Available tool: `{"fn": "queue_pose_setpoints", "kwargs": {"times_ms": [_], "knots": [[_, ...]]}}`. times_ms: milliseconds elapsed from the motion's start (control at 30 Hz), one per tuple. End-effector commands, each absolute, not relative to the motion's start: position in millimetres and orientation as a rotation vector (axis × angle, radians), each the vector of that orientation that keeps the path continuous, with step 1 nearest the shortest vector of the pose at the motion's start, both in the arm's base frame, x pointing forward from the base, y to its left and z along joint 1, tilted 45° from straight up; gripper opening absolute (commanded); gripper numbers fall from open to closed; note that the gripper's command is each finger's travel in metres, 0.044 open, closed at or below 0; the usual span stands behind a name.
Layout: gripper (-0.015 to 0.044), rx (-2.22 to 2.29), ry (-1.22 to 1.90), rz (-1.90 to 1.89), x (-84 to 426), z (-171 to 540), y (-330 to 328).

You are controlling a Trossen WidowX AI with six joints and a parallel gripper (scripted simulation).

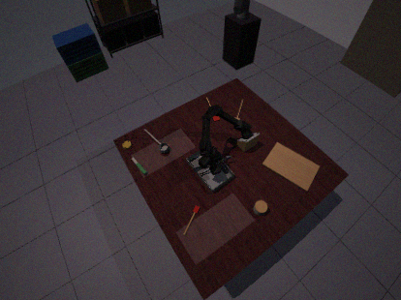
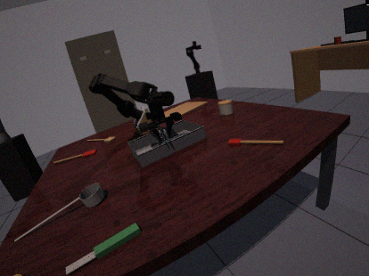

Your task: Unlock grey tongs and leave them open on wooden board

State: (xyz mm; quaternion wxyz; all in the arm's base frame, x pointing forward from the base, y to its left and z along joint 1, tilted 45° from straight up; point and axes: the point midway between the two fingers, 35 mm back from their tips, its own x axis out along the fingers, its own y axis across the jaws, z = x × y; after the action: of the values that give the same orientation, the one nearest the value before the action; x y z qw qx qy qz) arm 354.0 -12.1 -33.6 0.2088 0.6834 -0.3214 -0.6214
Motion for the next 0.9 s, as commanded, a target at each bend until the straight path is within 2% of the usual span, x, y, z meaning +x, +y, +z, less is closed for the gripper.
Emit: {"fn": "queue_pose_setpoints", "kwargs": {"times_ms": [0, 467, 667, 700, 867], "knots": [[0.0112, 1.903, -0.895, -1.728, 354.3, -33.1, -11.8], [0.0018, 1.903, -0.895, -1.728, 354.3, -33.1, -11.8], [-0.0139, 1.903, -0.894, -1.728, 354.8, -31.5, -9.9], [-0.015, 1.903, -0.893, -1.729, 355.7, -28.3, -6.0], [-0.015, 1.902, -0.886, -1.735, 359.8, 12.2, 38.3]]}}
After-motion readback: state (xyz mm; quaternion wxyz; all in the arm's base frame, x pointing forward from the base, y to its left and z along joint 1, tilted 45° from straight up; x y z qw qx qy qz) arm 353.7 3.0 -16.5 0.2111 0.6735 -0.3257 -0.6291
